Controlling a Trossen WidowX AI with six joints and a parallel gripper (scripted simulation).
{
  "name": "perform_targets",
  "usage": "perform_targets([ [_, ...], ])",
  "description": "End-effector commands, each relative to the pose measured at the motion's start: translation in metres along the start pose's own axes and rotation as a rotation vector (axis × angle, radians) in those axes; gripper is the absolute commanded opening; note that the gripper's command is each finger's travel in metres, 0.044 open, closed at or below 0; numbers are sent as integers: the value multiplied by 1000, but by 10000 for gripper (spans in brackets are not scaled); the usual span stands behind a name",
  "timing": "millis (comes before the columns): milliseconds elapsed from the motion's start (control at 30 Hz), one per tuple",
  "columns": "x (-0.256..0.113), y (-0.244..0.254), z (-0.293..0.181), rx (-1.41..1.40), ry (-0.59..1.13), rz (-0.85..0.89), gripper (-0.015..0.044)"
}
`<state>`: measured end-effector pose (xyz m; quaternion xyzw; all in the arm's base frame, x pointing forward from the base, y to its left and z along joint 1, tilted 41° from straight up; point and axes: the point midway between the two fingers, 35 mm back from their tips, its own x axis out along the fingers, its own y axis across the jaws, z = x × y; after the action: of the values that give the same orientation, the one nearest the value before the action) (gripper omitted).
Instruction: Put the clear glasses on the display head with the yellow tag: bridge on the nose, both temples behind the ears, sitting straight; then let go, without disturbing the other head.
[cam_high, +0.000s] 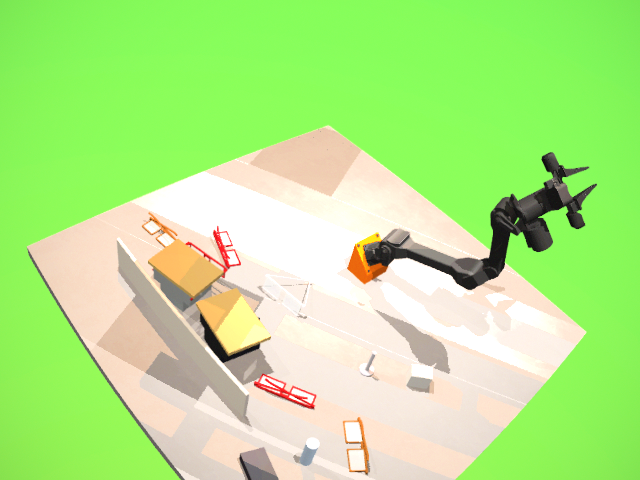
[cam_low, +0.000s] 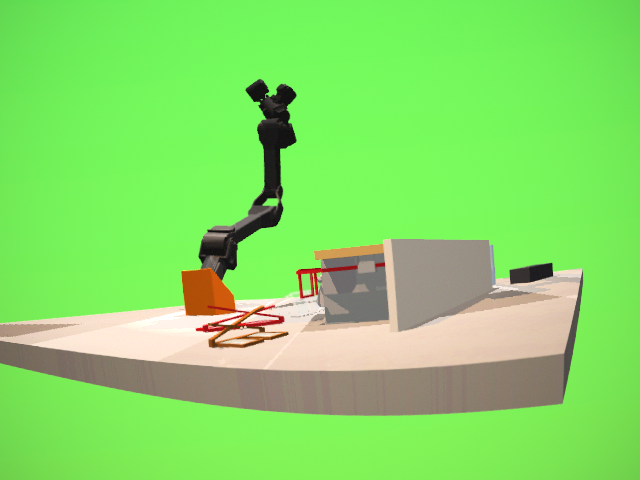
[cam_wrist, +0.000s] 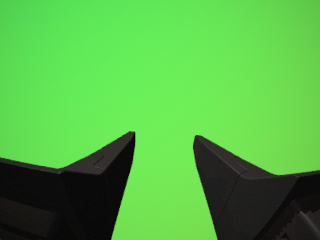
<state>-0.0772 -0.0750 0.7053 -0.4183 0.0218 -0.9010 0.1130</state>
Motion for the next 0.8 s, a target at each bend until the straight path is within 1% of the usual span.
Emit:
perform_targets([
  [0, -11, 54, 20, -74, -99, 127, 200],
  [200, -45, 135, 49, -157, -262, 328, 200],
  [367, -74, 172, 67, -163, -350, 427, 200],
  [600, -118, 226, 89, -247, -501, 570, 200],
  [767, -168, 268, 104, -315, -658, 706, 200],
])
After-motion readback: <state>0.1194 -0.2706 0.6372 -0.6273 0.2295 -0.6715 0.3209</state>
